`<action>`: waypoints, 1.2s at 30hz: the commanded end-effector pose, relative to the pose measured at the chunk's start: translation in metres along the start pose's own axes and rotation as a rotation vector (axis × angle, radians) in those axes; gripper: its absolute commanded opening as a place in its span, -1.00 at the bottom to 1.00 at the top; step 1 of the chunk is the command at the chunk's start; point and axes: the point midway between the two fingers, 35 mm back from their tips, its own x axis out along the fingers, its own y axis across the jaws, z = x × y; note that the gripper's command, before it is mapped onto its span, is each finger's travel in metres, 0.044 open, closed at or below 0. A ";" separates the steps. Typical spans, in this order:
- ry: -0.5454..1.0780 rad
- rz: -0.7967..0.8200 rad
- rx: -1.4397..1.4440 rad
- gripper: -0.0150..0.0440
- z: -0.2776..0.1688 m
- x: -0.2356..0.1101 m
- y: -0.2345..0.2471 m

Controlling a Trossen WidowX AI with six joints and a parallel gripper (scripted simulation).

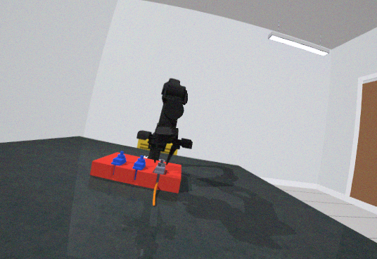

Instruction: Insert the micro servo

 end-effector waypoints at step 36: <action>-0.041 0.013 0.002 1.00 -0.103 -0.118 0.002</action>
